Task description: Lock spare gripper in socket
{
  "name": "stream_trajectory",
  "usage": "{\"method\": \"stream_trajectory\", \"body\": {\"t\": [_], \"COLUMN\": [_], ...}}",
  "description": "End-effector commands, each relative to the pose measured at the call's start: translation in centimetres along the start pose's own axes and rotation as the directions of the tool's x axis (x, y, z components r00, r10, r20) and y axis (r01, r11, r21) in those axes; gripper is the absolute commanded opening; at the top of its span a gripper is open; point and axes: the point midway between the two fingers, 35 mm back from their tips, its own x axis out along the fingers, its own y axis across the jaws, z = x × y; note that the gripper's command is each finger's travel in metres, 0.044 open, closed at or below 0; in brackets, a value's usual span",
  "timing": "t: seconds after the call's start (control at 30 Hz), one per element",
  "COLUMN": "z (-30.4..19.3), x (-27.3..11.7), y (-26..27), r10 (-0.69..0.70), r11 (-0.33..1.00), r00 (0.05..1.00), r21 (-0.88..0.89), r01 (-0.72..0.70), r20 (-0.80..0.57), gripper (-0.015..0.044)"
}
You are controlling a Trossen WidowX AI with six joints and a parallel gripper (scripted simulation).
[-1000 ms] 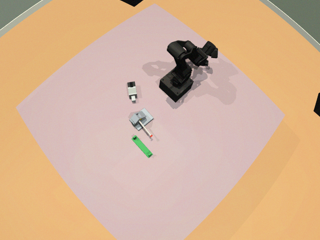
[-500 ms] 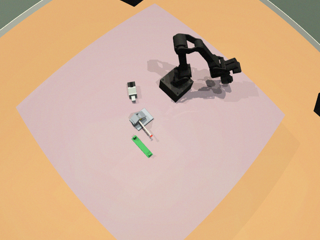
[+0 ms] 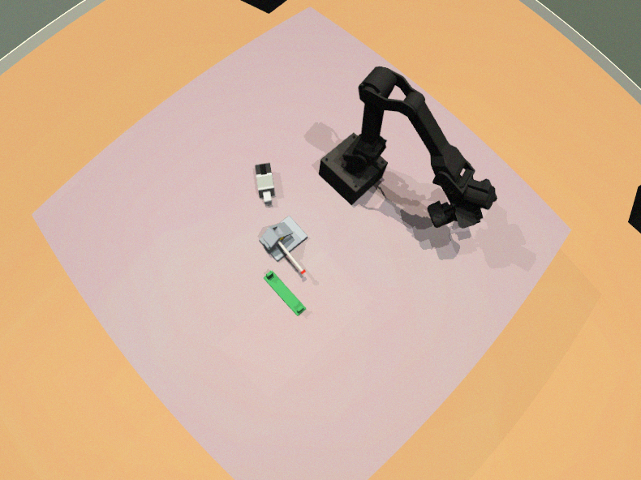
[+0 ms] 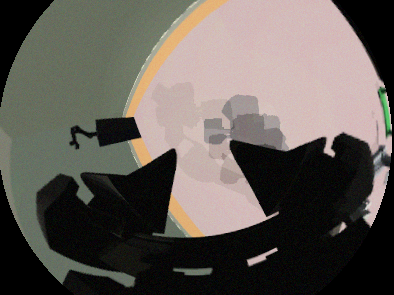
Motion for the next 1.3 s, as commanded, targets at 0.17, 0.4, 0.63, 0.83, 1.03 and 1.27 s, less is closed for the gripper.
{"method": "stream_trajectory", "body": {"t": [0.17,0.4,0.63,0.83,1.03,1.27], "z": [9.6,12.8,12.3,9.0,6.0,6.0], "x": [-5.0,-10.9,-18.0,-24.4,-28.1,-27.9], "y": [-10.7,-19.4,-28.0,-34.3,-37.3,-37.4], "r10": [-0.258,-0.408,-0.506,-0.536,-0.53,-0.53], "r11": [0.95,0.876,0.809,0.782,0.779,0.779], "r00": [0.963,0.912,0.862,0.834,0.826,0.826], "r21": [-0.158,-0.26,-0.365,-0.451,-0.495,-0.495], "r01": [0.268,0.406,0.46,0.431,0.385,0.385], "r20": [0.079,0.052,-0.034,-0.133,-0.193,-0.193], "gripper": [0.03,0.03,0.03,0.03,0.03,0.03]}}
